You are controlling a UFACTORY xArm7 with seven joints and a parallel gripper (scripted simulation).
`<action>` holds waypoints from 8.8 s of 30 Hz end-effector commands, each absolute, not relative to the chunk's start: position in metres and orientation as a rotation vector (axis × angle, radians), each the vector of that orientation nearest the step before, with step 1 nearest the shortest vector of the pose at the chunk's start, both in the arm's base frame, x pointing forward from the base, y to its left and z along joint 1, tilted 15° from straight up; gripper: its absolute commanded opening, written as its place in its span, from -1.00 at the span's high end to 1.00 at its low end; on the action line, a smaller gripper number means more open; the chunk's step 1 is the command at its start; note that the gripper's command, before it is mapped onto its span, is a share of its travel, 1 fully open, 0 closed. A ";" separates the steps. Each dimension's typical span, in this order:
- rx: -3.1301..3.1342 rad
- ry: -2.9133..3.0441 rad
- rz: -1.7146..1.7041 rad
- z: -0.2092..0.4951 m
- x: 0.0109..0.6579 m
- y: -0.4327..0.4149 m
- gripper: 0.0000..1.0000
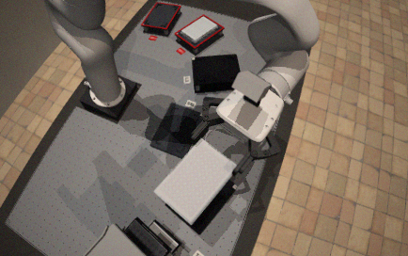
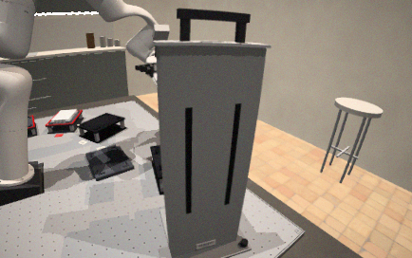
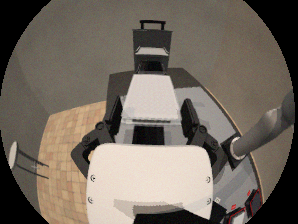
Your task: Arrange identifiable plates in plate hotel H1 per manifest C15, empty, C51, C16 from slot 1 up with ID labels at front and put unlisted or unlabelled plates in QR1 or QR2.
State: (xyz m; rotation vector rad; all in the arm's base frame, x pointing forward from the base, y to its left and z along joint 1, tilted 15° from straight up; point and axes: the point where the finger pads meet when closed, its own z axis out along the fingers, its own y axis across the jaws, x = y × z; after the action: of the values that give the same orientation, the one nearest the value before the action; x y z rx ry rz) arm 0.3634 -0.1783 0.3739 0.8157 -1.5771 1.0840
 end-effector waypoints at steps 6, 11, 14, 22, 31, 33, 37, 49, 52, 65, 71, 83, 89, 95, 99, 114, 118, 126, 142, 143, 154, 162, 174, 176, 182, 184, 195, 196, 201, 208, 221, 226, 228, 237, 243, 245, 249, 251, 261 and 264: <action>0.815 -1.579 1.086 0.386 0.361 -0.178 1.00; 0.815 -1.579 1.086 0.394 0.359 -0.178 1.00; 0.815 -1.579 1.086 0.399 0.357 -0.178 1.00; 0.815 -1.579 1.086 0.410 0.354 -0.178 1.00; 0.815 -1.579 1.086 0.418 0.352 -0.178 1.00; 0.815 -1.579 1.086 0.418 0.352 -0.178 1.00; 0.815 -1.579 1.086 0.418 0.352 -0.178 1.00; 0.815 -1.579 1.086 0.417 0.348 -0.187 1.00; 0.815 -1.579 1.086 0.417 0.347 -0.191 1.00; 0.815 -1.579 1.086 0.415 0.342 -0.205 1.00; 0.815 -1.579 1.086 0.415 0.339 -0.212 1.00; 0.815 -1.579 1.086 0.414 0.334 -0.225 1.00; 0.815 -1.579 1.086 0.413 0.331 -0.232 1.00; 0.815 -1.579 1.086 0.413 0.329 -0.237 1.00; 0.815 -1.579 1.086 0.412 0.327 -0.242 1.00; 0.815 -1.579 1.086 0.411 0.321 -0.258 1.00; 0.815 -1.579 1.086 0.410 0.319 -0.263 1.00; 0.815 -1.579 1.086 0.410 0.316 -0.271 1.00; 0.815 -1.579 1.086 0.408 0.310 -0.288 1.00; 0.815 -1.579 1.086 0.408 0.309 -0.289 1.00; 0.815 -1.579 1.086 0.407 0.304 -0.303 1.00; 0.815 -1.579 1.086 0.406 0.303 -0.306 1.00; 0.815 -1.579 1.086 0.405 0.302 -0.309 1.00; 0.815 -1.579 1.086 0.405 0.302 -0.309 1.00; 0.815 -1.579 1.086 0.404 0.302 -0.310 1.00; 0.815 -1.579 1.086 0.404 0.301 -0.311 1.00; 0.815 -1.579 1.086 0.404 0.301 -0.312 1.00; 0.815 -1.579 1.086 0.404 0.301 -0.313 1.00; 0.815 -1.579 1.086 0.403 0.300 -0.315 1.00; 0.815 -1.579 1.086 0.403 0.299 -0.318 1.00; 0.815 -1.579 1.086 0.403 0.297 -0.323 1.00; 0.815 -1.579 1.086 0.403 0.296 -0.325 1.00; 0.815 -1.579 1.086 0.403 0.296 -0.326 1.00; 0.815 -1.579 1.086 0.402 0.294 -0.330 1.00; 0.815 -1.579 1.086 0.402 0.293 -0.332 1.00; 0.815 -1.579 1.086 0.402 0.293 -0.333 1.00; 0.815 -1.579 1.086 0.402 0.293 -0.334 1.00; 0.814 -1.579 1.086 0.402 0.292 -0.335 1.00; 0.814 -1.579 1.086 0.401 0.291 -0.339 1.00; 0.814 -1.579 1.086 0.401 0.290 -0.340 1.00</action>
State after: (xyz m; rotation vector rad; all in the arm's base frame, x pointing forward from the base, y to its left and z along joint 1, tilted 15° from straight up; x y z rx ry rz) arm 0.2905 -0.3393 0.4002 0.8166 -1.5770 1.0846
